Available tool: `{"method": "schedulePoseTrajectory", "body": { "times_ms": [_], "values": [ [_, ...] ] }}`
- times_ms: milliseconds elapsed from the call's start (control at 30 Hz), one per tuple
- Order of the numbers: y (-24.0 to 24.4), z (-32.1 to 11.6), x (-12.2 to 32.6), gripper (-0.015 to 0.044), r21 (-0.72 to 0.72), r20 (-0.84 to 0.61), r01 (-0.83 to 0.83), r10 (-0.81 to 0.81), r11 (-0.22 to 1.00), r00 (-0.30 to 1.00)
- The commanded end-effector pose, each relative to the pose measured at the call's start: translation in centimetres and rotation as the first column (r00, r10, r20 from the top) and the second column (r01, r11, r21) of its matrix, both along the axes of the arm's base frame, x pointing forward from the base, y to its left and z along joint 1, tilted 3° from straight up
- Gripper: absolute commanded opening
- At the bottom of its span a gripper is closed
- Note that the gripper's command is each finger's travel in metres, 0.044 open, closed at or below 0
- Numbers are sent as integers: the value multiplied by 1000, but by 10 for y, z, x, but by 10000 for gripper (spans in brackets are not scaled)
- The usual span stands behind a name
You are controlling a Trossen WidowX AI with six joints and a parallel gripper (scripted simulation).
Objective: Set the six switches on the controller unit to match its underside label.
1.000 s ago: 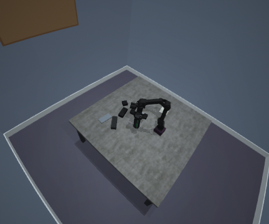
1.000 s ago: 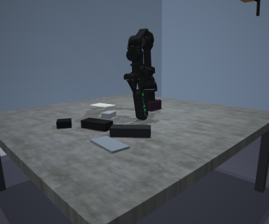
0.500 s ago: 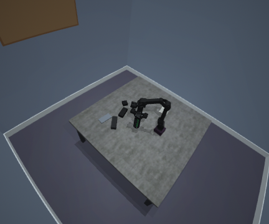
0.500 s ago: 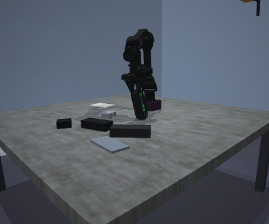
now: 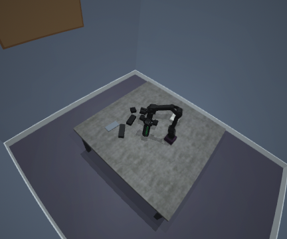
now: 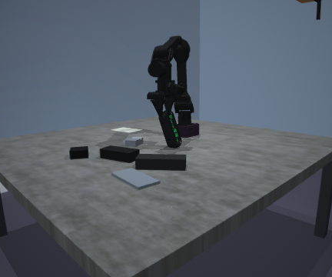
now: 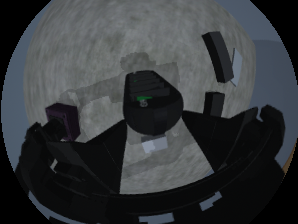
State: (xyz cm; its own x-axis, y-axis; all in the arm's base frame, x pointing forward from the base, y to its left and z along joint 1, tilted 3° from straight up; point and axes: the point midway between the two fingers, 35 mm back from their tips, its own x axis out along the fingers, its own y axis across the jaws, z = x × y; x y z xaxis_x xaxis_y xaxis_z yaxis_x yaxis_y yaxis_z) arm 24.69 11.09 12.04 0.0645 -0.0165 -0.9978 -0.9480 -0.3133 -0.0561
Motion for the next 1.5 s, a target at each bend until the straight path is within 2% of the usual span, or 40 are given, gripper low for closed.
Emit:
{"method": "schedulePoseTrajectory", "body": {
  "times_ms": [0, 1467],
  "values": [
    [-5, -6, -2, 335, -8, -15, -4, 4, 1000, 1000],
    [-36, -19, 8, 337, -11, -14, -4, 4, 1000, 1000]
  ]
}}
